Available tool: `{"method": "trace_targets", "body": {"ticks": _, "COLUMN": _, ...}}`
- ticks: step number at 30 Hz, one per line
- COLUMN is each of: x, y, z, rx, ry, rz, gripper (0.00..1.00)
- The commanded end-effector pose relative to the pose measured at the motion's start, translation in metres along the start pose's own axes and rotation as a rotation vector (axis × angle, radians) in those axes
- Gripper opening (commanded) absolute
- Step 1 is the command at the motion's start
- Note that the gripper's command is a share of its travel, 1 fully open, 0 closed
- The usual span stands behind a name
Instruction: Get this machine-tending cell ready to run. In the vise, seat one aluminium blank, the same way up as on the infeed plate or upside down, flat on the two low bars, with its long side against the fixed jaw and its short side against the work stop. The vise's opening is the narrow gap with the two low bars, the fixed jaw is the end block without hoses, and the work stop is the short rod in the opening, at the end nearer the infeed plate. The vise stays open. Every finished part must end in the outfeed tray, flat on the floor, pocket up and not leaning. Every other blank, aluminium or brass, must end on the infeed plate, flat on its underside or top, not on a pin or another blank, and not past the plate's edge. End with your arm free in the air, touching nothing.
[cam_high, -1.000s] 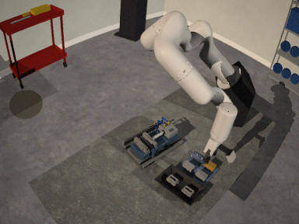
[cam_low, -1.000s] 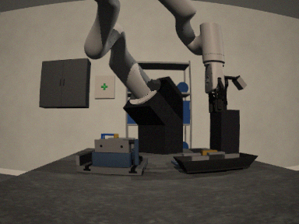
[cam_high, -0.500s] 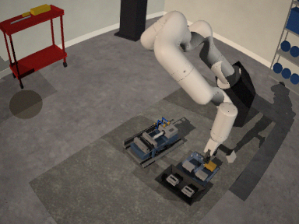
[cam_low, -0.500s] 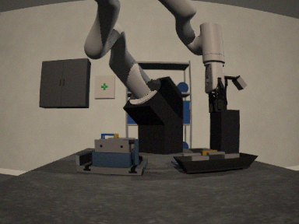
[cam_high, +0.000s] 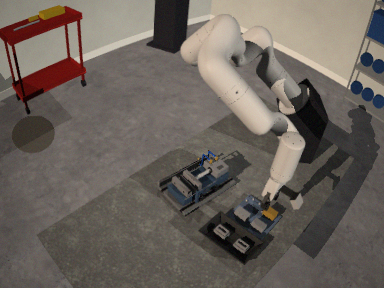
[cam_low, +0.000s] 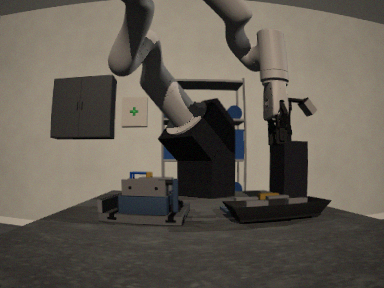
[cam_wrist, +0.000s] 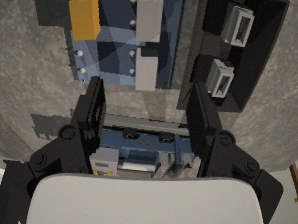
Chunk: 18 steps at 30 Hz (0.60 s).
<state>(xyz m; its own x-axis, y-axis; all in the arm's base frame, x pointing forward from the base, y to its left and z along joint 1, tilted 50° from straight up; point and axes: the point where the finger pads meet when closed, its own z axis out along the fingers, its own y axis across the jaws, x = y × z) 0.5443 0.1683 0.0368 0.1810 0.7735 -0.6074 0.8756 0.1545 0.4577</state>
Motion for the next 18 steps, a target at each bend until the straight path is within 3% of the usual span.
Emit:
{"method": "trace_targets", "body": {"ticks": 1, "x": 0.0, "y": 0.001, "z": 0.003, "rx": -0.001, "ry": 0.001, "rz": 0.0, "gripper": 0.69}}
{"method": "trace_targets", "body": {"ticks": 9, "x": 0.0, "y": 0.001, "z": 0.014, "rx": -0.001, "ry": 0.001, "rz": 0.0, "gripper": 0.69}}
{"method": "trace_targets", "body": {"ticks": 18, "x": 0.0, "y": 0.001, "z": 0.042, "rx": -0.001, "ry": 0.001, "rz": 0.0, "gripper": 0.69}}
